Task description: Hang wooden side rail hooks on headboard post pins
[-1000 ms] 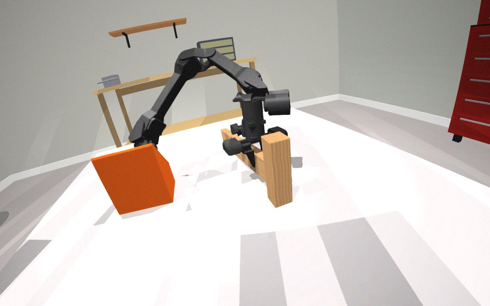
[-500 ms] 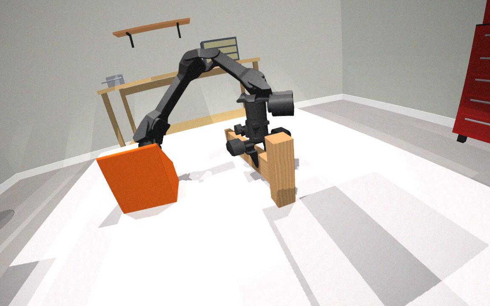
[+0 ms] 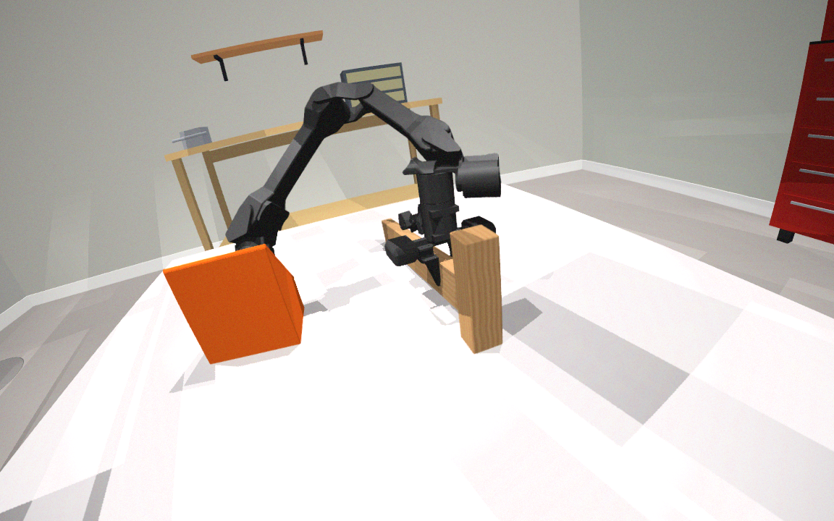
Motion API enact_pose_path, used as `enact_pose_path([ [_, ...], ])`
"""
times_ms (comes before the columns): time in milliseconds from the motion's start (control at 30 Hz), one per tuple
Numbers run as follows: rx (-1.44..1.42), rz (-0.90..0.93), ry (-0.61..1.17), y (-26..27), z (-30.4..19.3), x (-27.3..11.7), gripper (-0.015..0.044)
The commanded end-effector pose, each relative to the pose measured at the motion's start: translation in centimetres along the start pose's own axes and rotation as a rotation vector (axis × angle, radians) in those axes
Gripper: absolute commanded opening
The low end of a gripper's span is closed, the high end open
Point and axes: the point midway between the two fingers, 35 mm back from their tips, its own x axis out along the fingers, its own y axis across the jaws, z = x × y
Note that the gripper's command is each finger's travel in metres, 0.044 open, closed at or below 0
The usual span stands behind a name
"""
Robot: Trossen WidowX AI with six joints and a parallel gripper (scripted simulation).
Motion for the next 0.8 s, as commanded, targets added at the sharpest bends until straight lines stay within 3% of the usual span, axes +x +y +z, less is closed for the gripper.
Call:
enact_pose_path([
  [0, 0.003, -0.010, 0.010, 0.06, -0.58, -0.56, 0.0000],
  [767, 0.003, -0.010, 0.011, 0.11, -0.82, -0.40, 0.0000],
])
